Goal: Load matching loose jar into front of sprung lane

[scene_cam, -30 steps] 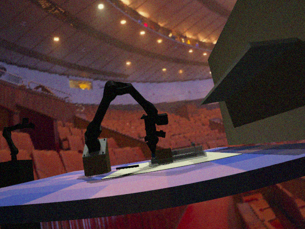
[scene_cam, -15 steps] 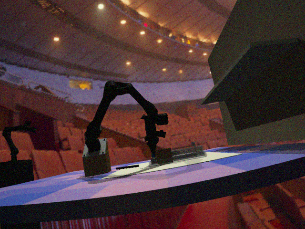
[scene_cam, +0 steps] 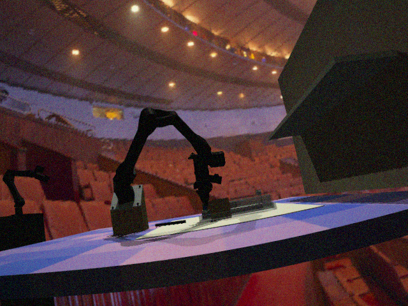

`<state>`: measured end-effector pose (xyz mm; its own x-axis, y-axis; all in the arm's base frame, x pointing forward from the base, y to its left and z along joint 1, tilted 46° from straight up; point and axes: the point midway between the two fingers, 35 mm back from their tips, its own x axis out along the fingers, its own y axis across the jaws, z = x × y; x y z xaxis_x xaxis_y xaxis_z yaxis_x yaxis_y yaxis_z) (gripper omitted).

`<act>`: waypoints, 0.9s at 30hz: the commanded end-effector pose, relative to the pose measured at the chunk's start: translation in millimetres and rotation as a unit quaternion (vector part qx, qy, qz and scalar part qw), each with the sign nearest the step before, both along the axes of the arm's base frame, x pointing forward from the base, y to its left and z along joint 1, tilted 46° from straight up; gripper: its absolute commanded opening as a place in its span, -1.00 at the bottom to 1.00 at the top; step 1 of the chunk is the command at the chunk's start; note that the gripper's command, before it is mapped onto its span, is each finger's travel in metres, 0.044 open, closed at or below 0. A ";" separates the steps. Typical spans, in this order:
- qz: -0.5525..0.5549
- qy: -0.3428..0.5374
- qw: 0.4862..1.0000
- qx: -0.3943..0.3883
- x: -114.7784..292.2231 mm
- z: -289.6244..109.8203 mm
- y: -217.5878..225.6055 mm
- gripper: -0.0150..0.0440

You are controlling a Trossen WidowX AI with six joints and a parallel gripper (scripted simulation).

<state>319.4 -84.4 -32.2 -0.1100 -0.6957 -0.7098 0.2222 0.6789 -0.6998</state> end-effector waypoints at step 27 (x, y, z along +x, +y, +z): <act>0.003 -0.013 1.000 -0.006 11.1 3.3 -1.9 -0.49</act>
